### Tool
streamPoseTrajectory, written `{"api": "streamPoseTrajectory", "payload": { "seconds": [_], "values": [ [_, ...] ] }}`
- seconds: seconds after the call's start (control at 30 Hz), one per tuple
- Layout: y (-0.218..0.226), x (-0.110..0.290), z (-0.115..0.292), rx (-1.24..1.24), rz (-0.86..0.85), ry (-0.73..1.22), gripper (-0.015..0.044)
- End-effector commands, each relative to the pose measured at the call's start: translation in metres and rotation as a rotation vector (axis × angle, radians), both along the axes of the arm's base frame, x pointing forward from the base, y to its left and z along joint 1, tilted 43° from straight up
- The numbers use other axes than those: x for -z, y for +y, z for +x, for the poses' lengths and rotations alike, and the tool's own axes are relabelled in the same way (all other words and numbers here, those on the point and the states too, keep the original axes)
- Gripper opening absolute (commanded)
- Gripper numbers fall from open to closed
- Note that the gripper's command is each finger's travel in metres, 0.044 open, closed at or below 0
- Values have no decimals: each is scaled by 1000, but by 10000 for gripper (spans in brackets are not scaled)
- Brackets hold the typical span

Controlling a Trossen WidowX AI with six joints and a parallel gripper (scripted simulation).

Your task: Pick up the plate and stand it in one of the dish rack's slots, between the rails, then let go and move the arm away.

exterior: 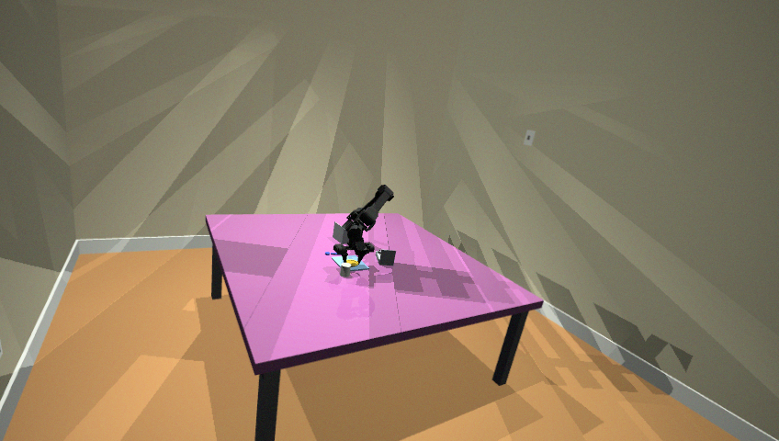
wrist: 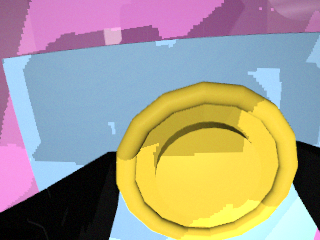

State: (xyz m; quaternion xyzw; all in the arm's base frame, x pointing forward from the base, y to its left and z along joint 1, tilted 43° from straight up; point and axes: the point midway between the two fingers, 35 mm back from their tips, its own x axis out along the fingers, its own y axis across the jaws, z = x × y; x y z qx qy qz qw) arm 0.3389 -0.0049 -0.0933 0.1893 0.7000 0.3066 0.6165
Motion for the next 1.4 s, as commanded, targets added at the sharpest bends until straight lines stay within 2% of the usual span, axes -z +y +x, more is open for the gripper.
{"api": "streamPoseTrajectory", "payload": {
  "seconds": [0.0, 0.3, 0.97, 1.37],
  "values": [
    [0, 0, -1, 3, 2, 4, 231],
    [-24, -24, 12, 4, -2, 3, 0],
    [-76, -82, 29, 4, -4, 4, 0],
    [-91, -105, 32, 21, -7, 19, 0]
  ]
}}
